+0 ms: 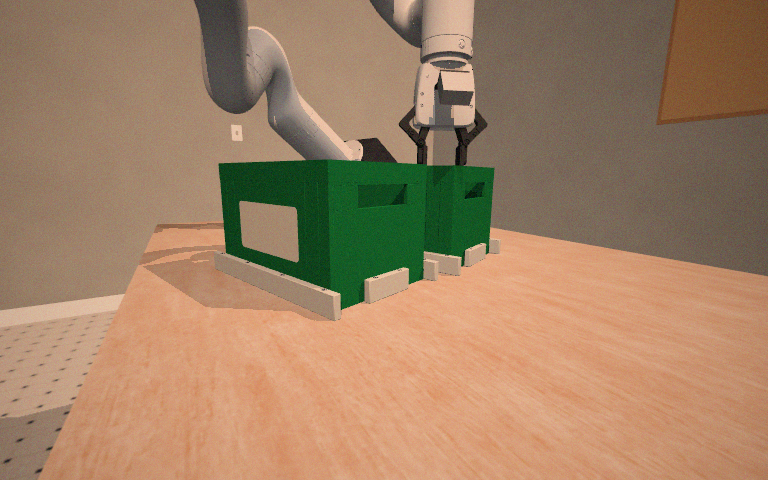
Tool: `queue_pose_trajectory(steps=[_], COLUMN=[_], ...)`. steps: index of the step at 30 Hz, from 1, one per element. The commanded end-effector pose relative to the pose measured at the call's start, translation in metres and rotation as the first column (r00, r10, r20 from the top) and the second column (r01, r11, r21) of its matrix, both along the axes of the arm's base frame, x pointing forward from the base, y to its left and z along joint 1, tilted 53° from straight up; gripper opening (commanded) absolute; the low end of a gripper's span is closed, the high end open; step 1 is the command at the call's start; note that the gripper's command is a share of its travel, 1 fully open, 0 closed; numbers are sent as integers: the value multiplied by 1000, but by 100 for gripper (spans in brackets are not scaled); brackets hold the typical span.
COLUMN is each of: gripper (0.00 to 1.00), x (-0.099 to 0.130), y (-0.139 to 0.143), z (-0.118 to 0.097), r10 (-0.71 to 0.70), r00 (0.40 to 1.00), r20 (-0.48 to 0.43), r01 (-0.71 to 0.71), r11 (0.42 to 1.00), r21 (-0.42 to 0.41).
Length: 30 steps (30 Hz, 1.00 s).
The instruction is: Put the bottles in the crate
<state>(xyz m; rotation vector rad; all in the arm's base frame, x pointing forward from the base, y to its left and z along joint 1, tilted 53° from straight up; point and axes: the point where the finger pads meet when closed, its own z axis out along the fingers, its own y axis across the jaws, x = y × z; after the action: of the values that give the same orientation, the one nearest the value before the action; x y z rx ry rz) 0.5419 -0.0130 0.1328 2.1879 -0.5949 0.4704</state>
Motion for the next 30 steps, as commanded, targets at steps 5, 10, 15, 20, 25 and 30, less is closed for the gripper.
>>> queue_pose_trajectory(steps=[5, 10, 15, 20, 25, 30], gripper=[65, 65, 65, 65, 65, 65], x=[-3, -4, -6, -7, -7, -7], y=[20, 26, 36, 42, 42, 42], z=[15, 20, 28, 33, 33, 33], r10=[1, 1, 1, 1, 1, 1], r00=[1000, 1000, 1000, 1000, 1000, 1000], r20=[1, 1, 1, 1, 1, 1], r01=[-1, -1, -1, -1, -1, -1], r11=[1000, 1000, 1000, 1000, 1000, 1000], r21=[0, 0, 0, 0, 0, 0])
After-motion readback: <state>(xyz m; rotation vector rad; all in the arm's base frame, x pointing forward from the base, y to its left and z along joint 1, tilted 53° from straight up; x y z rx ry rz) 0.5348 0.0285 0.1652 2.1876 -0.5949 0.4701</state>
